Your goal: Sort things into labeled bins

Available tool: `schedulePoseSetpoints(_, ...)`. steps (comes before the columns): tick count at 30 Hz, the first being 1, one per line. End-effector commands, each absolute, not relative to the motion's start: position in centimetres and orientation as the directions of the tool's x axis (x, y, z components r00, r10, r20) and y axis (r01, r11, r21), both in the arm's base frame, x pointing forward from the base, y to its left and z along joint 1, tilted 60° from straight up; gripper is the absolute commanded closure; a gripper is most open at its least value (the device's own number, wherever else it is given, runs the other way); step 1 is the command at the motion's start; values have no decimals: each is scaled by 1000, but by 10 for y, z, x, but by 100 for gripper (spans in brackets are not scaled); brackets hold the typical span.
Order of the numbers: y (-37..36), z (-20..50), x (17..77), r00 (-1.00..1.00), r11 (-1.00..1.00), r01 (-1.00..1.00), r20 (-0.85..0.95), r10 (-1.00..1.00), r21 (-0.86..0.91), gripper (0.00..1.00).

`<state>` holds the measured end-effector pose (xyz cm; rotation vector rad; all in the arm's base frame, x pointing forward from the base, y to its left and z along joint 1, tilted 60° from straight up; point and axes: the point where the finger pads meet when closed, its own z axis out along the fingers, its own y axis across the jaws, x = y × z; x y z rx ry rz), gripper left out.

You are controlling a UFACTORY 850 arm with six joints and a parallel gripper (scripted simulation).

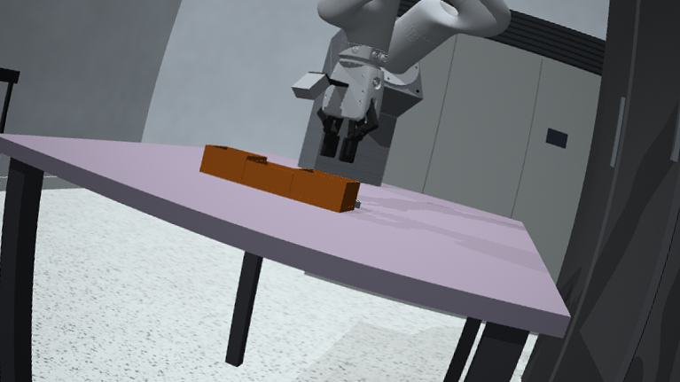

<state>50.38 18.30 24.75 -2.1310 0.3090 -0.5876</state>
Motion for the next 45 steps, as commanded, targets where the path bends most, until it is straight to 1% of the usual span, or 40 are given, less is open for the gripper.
schedulePoseSetpoints(1,183,248,504,857,-583,-5,297,-422,-812,59)
schedulePoseSetpoints(12,188,244,508,857,-583,-5,297,-422,-812,59)
schedulePoseSetpoints(24,221,220,532,857,-583,-6,297,-422,-812,59)
schedulePoseSetpoints(45,229,214,538,857,-583,-6,297,-422,-812,59)
